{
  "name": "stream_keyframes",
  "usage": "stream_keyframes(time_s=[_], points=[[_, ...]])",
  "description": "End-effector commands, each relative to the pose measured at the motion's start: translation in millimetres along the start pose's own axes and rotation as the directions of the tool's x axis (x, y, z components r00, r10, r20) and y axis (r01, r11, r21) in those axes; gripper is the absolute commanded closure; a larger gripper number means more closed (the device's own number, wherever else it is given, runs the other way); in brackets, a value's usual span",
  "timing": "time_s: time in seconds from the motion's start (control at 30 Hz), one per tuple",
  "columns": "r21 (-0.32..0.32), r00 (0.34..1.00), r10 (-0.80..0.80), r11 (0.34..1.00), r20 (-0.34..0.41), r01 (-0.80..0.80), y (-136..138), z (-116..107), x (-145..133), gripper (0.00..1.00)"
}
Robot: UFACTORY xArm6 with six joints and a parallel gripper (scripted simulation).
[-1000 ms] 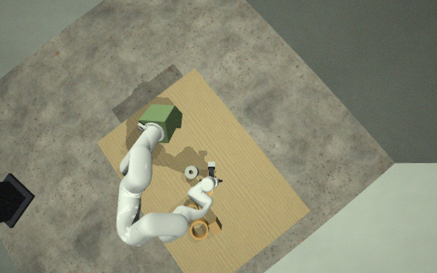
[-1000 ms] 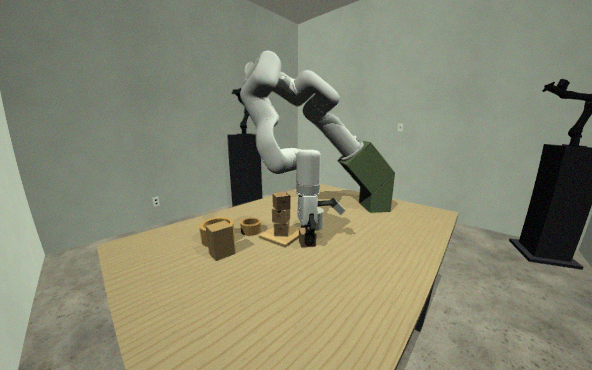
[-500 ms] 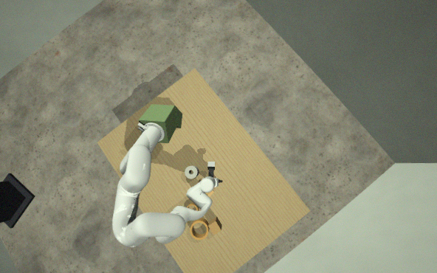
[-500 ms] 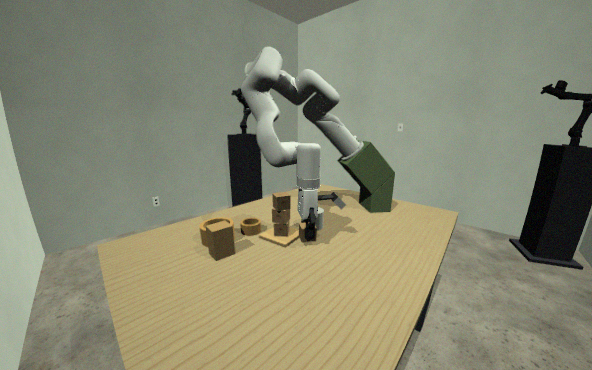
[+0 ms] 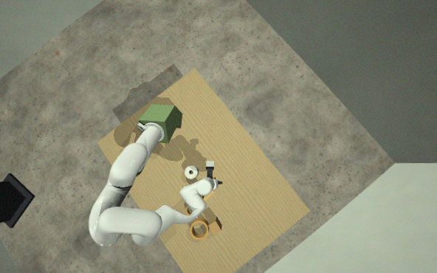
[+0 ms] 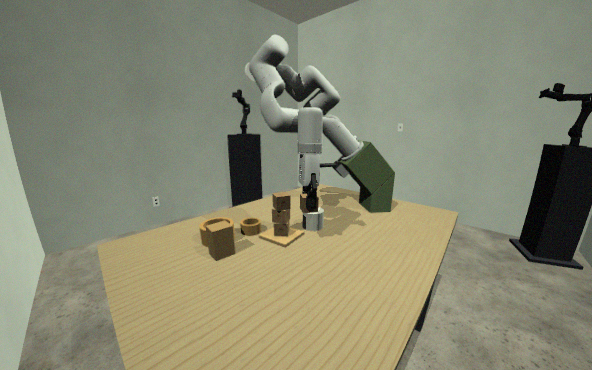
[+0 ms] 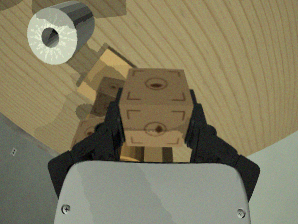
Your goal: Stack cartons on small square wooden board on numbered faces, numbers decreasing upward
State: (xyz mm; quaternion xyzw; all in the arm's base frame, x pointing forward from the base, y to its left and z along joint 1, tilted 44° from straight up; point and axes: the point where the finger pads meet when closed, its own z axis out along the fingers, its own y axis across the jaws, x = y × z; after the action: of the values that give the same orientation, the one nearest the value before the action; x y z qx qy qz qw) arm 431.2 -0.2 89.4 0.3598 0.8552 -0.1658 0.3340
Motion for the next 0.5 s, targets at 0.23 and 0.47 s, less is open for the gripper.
stream_keyframes(time_s=[0.23, 0.47], points=[[0.019, 1.0, -0.003, 1.0, -0.005, 0.003, -4, -66, -4, 1.0], [0.019, 1.0, -0.003, 1.0, -0.005, 0.003, -56, -91, -64, 1.0]])
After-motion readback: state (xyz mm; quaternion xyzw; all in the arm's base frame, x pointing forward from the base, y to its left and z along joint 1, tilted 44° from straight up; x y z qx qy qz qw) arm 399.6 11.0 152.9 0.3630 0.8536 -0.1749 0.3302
